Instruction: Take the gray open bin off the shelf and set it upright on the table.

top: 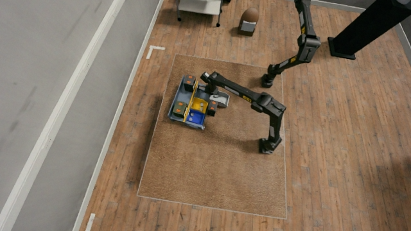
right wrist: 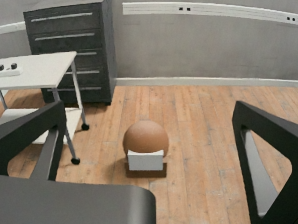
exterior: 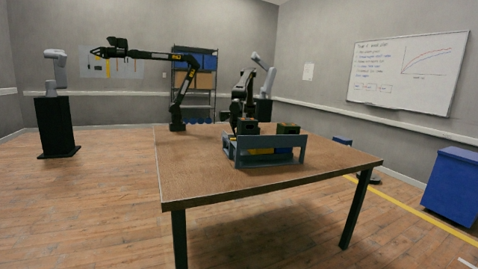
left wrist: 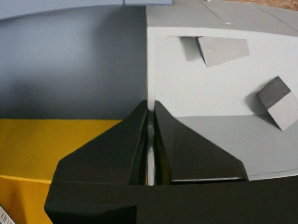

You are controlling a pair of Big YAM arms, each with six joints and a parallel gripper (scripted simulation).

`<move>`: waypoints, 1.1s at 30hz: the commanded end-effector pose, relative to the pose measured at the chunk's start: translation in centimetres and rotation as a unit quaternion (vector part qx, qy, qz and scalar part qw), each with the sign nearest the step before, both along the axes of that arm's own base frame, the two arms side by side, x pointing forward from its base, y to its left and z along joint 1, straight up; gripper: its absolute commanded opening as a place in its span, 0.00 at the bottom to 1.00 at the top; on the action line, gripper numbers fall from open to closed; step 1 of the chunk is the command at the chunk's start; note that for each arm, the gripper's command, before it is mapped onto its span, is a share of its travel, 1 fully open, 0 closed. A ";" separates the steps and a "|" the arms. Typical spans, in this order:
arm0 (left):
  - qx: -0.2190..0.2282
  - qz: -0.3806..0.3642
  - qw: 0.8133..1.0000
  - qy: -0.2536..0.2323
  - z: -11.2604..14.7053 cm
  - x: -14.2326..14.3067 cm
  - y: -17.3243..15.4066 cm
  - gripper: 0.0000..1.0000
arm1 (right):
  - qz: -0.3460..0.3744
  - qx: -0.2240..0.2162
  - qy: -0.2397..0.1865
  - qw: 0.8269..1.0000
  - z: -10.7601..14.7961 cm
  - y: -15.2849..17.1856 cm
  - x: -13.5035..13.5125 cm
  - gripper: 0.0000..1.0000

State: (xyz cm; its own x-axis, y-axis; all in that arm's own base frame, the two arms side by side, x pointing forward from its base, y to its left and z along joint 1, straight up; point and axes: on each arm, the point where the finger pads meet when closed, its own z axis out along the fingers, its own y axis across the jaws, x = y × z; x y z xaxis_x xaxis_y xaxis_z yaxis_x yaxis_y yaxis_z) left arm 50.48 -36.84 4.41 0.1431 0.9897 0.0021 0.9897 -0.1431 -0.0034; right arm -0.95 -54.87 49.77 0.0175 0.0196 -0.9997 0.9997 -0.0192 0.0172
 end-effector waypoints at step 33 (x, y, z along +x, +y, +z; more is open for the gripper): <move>-0.031 -0.003 0.999 -0.037 5.6 1.6 -2.0 0.00 | -0.003 -0.010 0.009 1.000 0.3 0.4 -0.4 1.00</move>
